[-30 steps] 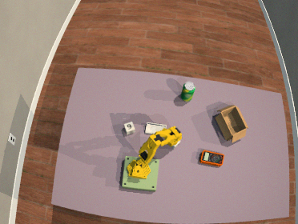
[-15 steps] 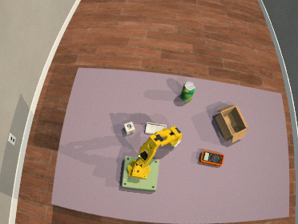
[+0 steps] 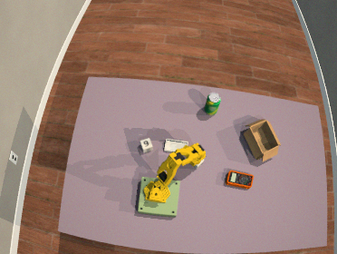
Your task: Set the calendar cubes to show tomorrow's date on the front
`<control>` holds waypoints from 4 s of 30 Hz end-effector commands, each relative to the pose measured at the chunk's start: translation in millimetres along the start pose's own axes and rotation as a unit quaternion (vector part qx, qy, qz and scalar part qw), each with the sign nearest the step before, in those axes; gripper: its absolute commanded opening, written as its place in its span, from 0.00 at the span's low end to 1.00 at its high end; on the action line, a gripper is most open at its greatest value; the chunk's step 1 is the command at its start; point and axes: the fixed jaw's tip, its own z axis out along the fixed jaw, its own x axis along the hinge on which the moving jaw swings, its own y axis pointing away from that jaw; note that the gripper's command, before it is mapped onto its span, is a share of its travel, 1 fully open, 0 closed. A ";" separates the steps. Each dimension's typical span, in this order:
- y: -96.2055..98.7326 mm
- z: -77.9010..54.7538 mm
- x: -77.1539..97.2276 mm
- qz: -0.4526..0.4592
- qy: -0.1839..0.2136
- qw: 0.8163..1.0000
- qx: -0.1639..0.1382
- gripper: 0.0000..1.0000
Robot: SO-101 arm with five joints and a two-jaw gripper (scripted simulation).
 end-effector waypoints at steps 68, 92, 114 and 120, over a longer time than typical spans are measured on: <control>18.4 -47.4 -123.2 -0.305 0.002 0.952 -0.005 0.00; 15.7 -55.0 -127.7 -0.304 -0.001 0.953 0.011 0.00; 13.0 -55.0 -128.8 -0.302 -0.001 0.953 0.011 0.00; 13.6 -55.0 -128.3 -0.302 -0.001 0.953 0.011 0.00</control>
